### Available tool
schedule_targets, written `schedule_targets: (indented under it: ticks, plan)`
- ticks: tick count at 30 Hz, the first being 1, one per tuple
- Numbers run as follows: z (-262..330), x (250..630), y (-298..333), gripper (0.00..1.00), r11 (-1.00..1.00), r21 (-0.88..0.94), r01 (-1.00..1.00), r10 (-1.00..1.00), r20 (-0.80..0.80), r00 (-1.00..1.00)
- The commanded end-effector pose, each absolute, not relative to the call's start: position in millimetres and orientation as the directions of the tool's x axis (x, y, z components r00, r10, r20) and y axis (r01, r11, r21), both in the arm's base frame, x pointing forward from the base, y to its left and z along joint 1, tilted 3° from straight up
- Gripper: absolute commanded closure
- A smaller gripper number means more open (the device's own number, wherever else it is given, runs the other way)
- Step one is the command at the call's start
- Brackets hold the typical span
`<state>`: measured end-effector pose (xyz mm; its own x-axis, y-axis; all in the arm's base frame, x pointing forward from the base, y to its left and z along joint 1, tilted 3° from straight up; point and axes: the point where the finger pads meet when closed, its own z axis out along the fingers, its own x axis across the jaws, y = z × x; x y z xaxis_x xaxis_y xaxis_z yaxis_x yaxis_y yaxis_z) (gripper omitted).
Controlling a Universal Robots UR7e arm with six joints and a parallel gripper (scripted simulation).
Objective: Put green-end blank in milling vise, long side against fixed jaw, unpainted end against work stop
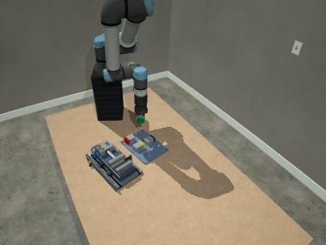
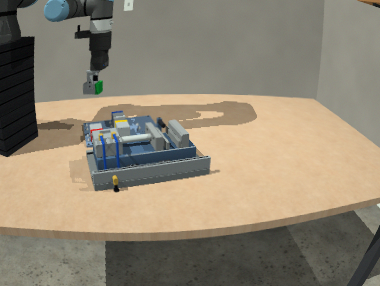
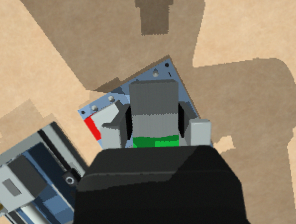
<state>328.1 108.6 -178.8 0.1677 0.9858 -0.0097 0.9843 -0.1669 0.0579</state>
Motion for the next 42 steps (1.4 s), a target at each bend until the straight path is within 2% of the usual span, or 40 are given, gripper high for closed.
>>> schedule_targets:
  ticks: [1,9,14,26,31,42]
  plan:
    - [-178.6,328.4,108.6,1.00,-0.220,0.060,0.974,0.975,-0.009,0.221]
    - [-178.6,328.4,108.6,1.00,-0.220,0.060,0.974,0.975,-0.009,0.221]
    - [-178.6,328.4,108.6,1.00,-0.432,0.060,0.900,0.902,0.005,0.433]
    - [-178.6,328.4,108.6,1.00,-0.432,0.060,0.900,0.902,0.005,0.433]
    - [-178.6,328.4,108.6,1.00,-0.620,0.057,0.782,0.784,0.019,0.620]
    - [-178.6,328.4,108.6,1.00,-0.620,0.057,0.782,0.784,0.019,0.620]
